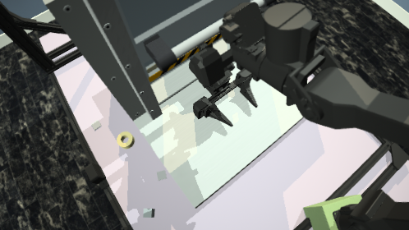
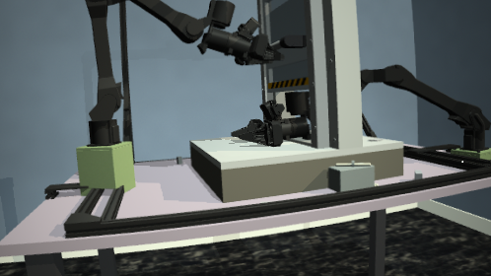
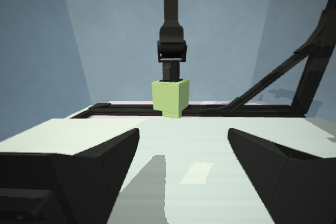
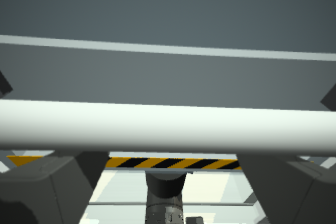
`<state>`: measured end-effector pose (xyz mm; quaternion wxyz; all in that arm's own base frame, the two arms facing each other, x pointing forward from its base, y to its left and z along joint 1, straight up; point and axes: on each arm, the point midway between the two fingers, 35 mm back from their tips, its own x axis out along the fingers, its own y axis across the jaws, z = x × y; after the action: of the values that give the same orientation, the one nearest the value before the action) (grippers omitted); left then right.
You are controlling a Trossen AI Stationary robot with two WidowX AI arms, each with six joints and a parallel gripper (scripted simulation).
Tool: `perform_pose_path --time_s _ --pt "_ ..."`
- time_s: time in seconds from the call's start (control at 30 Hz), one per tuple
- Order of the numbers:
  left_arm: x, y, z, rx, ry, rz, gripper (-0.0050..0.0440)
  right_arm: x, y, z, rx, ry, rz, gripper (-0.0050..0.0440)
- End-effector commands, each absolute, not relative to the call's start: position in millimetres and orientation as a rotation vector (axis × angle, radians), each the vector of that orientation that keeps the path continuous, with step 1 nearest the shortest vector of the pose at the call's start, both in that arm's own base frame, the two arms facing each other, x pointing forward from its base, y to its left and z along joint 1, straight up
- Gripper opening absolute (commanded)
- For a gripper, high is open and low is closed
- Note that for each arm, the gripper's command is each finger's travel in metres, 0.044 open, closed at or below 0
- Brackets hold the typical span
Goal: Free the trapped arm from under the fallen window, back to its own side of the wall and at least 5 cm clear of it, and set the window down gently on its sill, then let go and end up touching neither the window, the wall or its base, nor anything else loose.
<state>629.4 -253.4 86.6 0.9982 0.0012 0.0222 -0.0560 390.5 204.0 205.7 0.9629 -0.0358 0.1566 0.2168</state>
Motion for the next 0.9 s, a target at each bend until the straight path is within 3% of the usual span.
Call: perform_pose_path --time_s 0.0,0.87 --pt "630 -253 87 -0.003 0.045 -0.111 0.04 392 205 234 -0.056 0.247 0.442 0.04" --pt "630 -253 87 -0.003 0.045 -0.111 0.04 392 206 272 -0.027 0.121 0.444 0.04"
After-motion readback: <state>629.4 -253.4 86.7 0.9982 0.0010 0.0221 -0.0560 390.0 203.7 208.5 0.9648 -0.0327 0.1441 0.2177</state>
